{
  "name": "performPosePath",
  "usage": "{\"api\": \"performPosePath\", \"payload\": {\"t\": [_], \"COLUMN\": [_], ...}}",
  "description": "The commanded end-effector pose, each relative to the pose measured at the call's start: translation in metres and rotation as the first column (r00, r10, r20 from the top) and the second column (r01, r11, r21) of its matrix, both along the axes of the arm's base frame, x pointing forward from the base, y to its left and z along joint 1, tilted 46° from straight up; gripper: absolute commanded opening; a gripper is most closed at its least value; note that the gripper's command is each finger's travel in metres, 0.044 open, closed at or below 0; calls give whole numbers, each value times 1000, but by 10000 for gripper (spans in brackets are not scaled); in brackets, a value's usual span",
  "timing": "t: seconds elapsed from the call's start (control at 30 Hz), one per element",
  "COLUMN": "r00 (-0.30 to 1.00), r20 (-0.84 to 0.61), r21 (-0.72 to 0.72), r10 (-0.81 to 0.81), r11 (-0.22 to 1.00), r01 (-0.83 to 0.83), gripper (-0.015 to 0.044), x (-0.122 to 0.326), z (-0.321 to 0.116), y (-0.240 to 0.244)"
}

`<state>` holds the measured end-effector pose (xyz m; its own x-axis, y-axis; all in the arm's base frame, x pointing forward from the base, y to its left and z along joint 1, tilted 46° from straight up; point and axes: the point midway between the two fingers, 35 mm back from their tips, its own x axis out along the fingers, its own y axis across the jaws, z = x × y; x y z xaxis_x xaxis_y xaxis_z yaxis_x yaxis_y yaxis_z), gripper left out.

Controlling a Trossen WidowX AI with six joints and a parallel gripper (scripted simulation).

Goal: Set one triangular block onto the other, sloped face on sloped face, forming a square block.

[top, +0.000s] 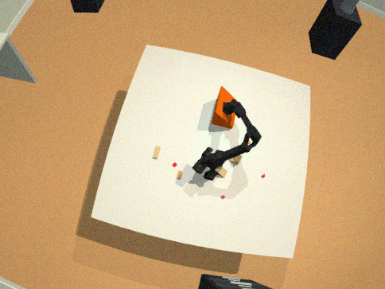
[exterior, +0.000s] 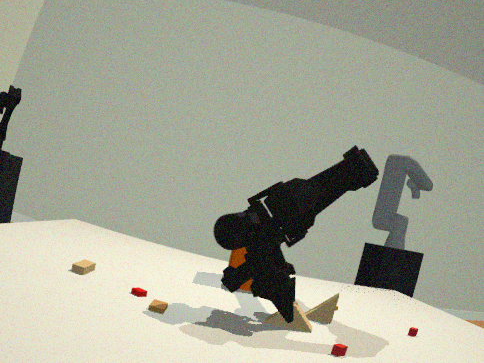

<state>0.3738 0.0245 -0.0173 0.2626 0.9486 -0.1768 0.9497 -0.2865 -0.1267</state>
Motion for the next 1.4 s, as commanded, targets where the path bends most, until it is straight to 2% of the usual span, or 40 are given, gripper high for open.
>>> {"api": "performPosePath", "payload": {"t": [0.0, 0.67, 0.83, 1.1, 1.37], "r00": [1000, 1000, 1000, 973, 881], "r20": [4, 0, 4, 226, 443], "r21": [-9, -16, -17, -114, -227], "r10": [-6, -18, -25, 57, 168], "r11": [1000, 1000, 1000, 993, 971], "r01": [6, 18, 25, -31, -72], "gripper": [0, 0, 0, 0, 0], "x": [1, -11, -11, -12, -13], "z": [6, 66, 66, 67, 69], "y": [-9, -67, -69, -67, -66]}}
